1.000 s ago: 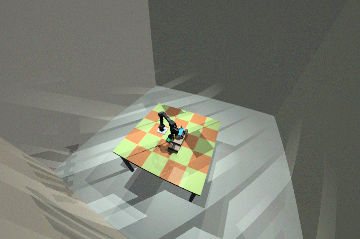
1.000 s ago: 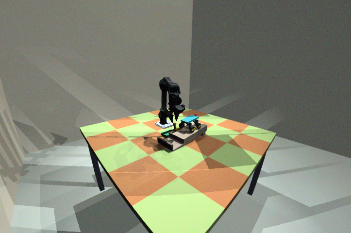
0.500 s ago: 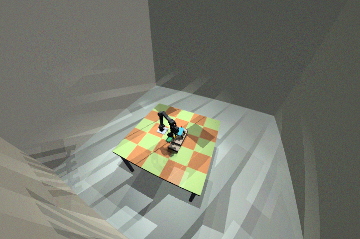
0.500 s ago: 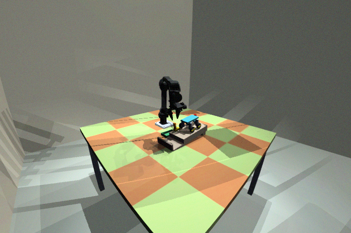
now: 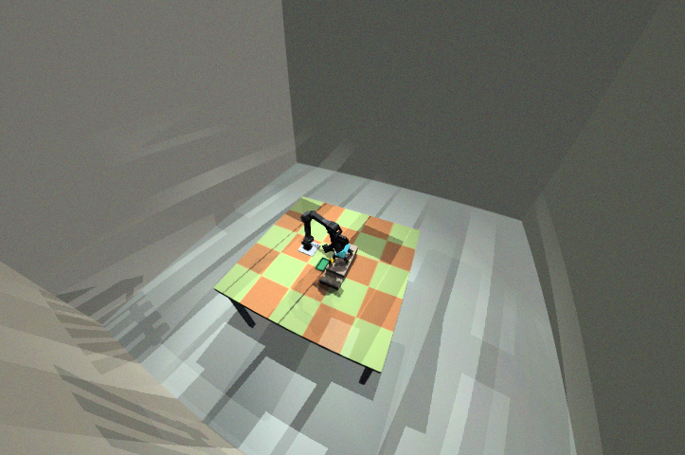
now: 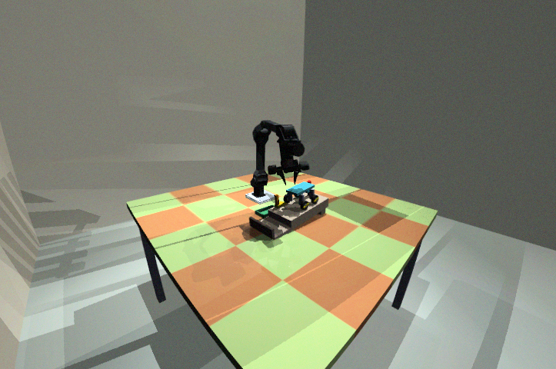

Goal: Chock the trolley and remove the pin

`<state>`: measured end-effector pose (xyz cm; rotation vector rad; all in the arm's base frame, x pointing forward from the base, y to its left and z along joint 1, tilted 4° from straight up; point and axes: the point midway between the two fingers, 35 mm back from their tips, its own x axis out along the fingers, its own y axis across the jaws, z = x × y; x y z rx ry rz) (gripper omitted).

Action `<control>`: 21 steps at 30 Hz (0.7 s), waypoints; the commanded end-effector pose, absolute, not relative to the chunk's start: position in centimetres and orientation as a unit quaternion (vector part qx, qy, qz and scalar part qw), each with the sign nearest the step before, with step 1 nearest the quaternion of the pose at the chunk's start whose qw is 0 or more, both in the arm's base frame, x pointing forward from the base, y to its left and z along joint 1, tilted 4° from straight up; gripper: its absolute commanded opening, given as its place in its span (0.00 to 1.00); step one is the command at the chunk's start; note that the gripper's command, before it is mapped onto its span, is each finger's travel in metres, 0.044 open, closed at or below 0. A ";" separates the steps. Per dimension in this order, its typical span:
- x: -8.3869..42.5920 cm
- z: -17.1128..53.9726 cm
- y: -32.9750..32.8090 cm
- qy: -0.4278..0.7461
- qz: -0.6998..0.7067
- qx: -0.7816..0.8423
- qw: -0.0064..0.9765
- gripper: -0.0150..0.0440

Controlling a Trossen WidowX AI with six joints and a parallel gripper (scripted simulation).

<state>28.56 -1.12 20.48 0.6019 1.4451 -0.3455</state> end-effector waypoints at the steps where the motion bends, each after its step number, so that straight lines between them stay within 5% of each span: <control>1: 28.9 21.0 1.0 0.639 -0.191 0.329 0.669 0.58; 21: 28.2 22.4 10.5 0.582 -0.374 0.542 0.477 0.58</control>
